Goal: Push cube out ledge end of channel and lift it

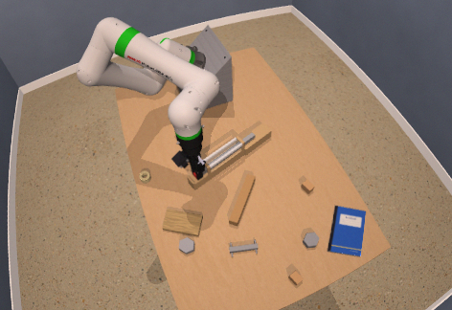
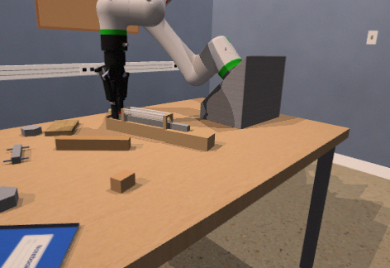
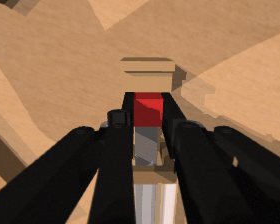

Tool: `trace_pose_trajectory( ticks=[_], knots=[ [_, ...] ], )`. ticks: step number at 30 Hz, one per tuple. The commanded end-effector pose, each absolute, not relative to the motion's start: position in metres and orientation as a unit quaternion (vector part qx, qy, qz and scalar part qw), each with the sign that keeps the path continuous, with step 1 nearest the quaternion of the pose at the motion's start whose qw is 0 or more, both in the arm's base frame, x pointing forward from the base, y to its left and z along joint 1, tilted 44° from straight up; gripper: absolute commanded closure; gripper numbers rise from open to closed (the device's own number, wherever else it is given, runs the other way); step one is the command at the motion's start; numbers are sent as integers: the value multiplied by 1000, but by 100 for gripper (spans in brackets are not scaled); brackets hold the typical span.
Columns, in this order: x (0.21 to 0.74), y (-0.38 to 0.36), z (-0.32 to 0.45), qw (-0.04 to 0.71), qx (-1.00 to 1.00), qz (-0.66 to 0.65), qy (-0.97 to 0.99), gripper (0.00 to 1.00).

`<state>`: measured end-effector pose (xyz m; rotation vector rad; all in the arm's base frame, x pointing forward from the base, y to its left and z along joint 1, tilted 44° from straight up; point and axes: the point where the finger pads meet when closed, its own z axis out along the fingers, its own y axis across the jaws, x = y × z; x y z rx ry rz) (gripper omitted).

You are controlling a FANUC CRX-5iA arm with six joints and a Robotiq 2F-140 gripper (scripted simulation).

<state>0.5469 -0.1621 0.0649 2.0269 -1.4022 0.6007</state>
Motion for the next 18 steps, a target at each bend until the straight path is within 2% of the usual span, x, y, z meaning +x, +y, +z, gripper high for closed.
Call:
trace_pose_trajectory(
  ticks=[1, 18],
  knots=[
    [548, -161, 66, 297, 763, 227, -527, 90],
    [545, -111, 118, 297, 763, 227, -527, 90]
  ],
)
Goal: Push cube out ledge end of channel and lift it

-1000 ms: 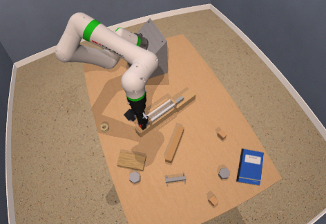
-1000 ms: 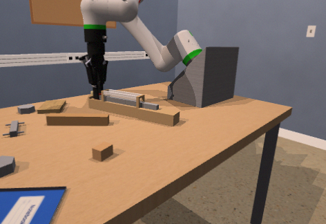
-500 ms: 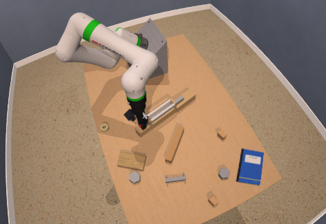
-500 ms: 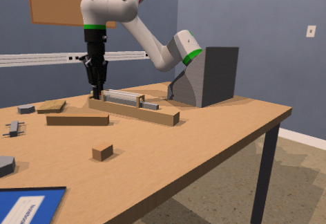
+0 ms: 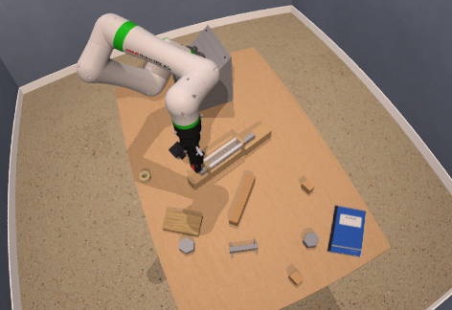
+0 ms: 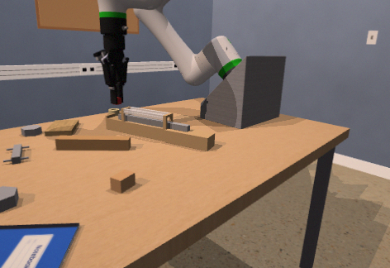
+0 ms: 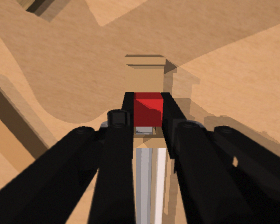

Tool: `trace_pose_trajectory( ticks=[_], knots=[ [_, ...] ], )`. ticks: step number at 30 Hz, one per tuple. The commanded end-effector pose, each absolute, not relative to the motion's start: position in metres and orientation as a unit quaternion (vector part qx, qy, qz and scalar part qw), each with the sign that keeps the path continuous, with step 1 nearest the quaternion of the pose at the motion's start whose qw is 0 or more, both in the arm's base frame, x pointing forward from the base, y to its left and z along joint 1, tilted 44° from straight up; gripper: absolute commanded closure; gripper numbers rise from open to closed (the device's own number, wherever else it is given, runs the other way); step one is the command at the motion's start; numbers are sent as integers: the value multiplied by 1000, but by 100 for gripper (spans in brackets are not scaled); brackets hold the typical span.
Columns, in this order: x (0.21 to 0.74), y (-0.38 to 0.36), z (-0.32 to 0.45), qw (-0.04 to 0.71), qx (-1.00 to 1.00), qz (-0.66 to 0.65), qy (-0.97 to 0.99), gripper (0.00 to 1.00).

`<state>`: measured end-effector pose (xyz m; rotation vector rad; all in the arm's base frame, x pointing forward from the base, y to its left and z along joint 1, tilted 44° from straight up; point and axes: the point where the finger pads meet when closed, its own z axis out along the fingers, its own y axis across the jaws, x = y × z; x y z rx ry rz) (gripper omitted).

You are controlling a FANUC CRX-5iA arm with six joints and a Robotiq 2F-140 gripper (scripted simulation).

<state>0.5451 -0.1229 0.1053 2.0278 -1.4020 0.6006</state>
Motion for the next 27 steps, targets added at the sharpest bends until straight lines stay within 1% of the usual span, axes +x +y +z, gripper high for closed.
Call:
trace_pose_trajectory(
  ticks=[1, 27],
  knots=[
    [545, -108, 121, 297, 763, 227, -527, 90],
    [545, -105, 124, 297, 763, 227, -527, 90]
  ],
)
